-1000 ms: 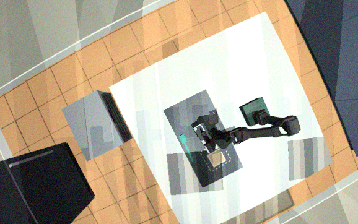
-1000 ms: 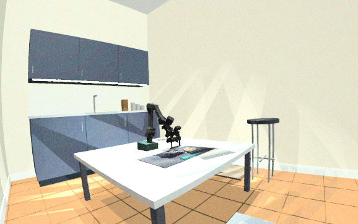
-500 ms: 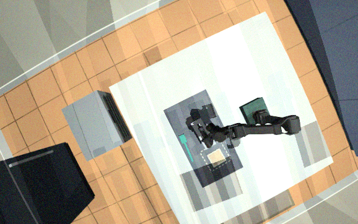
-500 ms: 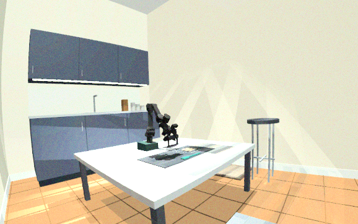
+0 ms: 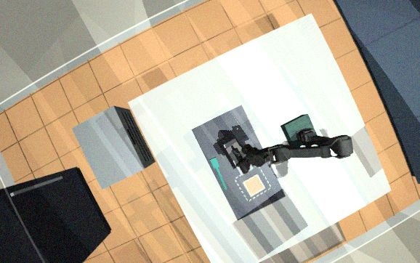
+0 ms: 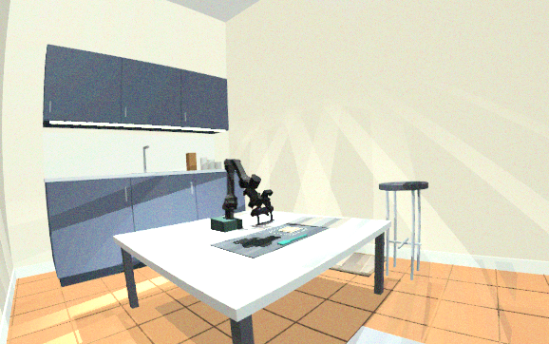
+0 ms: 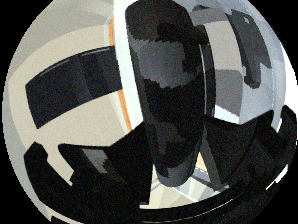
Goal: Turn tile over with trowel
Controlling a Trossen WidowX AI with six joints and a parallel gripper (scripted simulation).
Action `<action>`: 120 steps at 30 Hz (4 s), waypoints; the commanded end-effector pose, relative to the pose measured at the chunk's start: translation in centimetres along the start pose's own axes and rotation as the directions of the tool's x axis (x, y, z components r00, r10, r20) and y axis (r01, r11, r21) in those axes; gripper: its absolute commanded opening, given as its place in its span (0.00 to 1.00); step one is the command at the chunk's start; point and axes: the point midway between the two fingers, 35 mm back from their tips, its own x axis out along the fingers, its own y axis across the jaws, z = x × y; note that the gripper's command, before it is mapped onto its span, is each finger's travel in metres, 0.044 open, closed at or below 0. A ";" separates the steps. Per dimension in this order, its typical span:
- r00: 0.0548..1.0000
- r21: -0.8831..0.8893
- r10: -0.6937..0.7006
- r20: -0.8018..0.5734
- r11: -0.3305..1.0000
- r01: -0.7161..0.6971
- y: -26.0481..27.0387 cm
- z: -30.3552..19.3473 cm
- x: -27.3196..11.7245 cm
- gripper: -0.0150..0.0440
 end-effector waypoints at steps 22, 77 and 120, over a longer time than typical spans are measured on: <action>1.000 0.000 0.000 0.000 1.000 0.000 0.0 0.0 0.0 0.25; 0.446 0.633 -0.452 0.772 0.605 -0.483 -4.9 18.0 1.5 0.25; 0.447 0.633 -0.452 0.772 0.605 -0.482 -7.7 18.1 3.9 0.65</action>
